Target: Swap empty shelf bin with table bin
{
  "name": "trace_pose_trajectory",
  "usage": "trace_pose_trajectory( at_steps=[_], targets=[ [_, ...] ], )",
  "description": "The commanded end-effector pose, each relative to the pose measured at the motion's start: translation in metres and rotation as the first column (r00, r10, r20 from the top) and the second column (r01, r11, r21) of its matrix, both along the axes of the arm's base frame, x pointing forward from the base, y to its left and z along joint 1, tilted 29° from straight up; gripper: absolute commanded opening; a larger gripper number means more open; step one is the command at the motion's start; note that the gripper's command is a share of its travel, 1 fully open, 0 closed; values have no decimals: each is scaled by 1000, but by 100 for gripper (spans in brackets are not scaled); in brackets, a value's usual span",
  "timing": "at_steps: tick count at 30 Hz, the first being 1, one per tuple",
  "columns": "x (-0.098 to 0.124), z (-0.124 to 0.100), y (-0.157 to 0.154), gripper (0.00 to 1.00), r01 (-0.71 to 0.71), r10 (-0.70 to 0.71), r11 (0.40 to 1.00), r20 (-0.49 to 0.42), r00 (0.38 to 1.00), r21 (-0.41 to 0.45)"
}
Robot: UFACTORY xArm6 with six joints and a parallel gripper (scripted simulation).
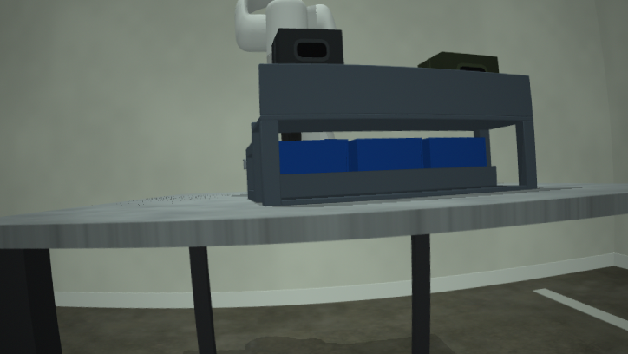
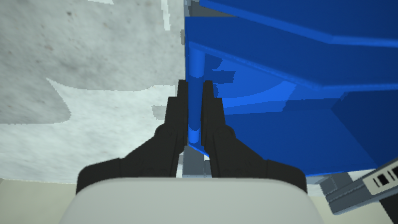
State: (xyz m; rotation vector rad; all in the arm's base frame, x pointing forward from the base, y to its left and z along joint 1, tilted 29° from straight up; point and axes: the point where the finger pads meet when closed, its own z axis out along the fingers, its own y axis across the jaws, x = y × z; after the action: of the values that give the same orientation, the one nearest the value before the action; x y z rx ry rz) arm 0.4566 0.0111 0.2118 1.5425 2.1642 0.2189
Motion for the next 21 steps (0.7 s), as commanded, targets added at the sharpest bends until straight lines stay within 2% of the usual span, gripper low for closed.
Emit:
trace_pose_trajectory(
  at_steps=[1,21],
  targets=[
    [-5,-1,-2,0,0,0,1000,4,1000,0],
    [-37,-16,-16,0,0,0,1000,4,1000,0]
  ],
)
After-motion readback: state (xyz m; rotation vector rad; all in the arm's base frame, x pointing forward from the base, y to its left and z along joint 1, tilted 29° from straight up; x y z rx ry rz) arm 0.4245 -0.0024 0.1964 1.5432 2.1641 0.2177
